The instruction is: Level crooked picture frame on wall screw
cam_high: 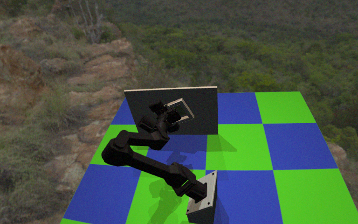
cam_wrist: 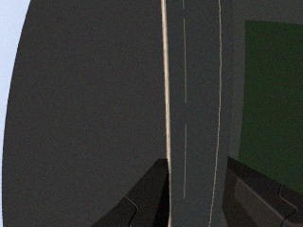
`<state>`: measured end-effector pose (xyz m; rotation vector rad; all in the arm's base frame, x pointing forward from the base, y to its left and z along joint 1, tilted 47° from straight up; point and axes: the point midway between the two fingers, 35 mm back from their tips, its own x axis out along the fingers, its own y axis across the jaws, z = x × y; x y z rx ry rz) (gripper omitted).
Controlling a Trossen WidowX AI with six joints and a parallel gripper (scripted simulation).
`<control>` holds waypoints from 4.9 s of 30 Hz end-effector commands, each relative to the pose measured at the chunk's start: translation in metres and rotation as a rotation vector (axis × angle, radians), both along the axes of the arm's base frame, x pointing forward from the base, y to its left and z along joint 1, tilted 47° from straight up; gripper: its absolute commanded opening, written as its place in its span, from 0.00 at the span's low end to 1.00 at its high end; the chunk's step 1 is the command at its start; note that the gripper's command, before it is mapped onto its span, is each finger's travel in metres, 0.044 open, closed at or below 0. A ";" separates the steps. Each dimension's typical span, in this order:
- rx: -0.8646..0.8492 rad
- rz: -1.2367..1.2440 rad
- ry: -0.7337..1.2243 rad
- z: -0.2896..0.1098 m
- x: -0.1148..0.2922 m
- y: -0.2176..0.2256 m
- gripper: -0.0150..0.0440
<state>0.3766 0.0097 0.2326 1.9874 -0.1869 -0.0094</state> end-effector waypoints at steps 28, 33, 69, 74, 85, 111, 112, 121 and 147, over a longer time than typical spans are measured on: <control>0.005 -0.009 -0.008 0.000 -0.001 -0.006 0.25; 0.005 -0.009 -0.008 0.000 -0.001 -0.009 0.25; 0.005 -0.009 -0.007 -0.007 0.000 -0.007 0.25; 0.005 -0.009 -0.007 -0.008 0.000 -0.006 0.25; 0.002 -0.005 -0.004 -0.008 0.000 -0.006 0.25; 0.135 0.005 -0.023 -0.009 0.000 -0.006 0.25; 0.135 0.005 -0.023 -0.009 0.000 -0.006 0.25; 0.182 0.009 -0.030 -0.009 0.000 -0.007 0.25; 0.316 0.020 -0.049 -0.009 0.000 -0.007 0.25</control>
